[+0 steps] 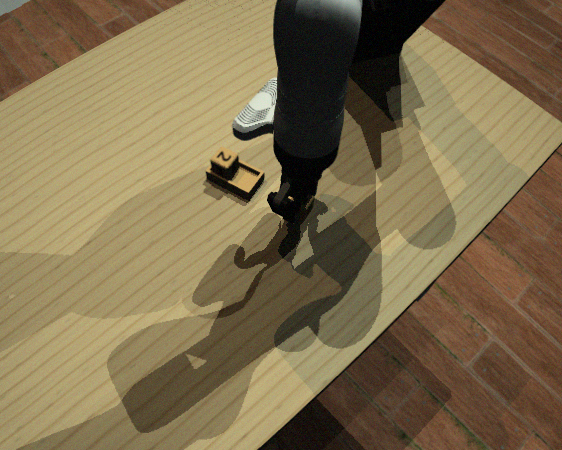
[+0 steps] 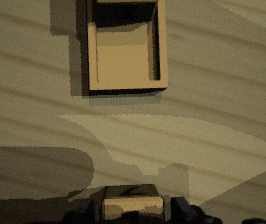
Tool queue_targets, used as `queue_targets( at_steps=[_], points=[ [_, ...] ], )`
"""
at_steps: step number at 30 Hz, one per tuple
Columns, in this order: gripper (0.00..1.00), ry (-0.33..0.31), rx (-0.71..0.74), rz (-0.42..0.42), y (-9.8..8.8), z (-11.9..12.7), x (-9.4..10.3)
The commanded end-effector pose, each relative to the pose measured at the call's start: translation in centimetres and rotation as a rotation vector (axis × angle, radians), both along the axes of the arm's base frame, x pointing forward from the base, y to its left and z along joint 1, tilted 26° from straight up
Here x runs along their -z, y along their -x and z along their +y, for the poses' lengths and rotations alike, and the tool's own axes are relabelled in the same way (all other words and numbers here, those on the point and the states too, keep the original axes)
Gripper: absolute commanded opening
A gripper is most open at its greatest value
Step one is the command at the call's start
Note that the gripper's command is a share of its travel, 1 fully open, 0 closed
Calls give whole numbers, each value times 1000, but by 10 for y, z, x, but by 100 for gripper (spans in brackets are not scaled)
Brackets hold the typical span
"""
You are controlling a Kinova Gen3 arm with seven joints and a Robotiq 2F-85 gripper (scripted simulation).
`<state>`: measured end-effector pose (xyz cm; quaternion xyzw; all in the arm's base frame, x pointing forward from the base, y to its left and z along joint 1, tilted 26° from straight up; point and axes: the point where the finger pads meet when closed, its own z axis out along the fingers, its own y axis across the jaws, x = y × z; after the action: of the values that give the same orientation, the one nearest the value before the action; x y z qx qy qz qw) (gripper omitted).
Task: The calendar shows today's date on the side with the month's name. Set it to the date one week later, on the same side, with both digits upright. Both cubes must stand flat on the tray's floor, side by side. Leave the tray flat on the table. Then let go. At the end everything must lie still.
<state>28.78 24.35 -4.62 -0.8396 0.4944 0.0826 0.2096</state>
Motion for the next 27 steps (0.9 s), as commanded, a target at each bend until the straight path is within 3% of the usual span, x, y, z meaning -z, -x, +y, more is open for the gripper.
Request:
queue_targets(
  at_steps=[1,7,8,27],
  points=[
    [46,0,0,-1,0,0,0],
    [46,0,0,-1,0,0,0],
    [26,0,0,-1,0,0,0],
    [26,0,0,-1,0,0,0]
  ],
)
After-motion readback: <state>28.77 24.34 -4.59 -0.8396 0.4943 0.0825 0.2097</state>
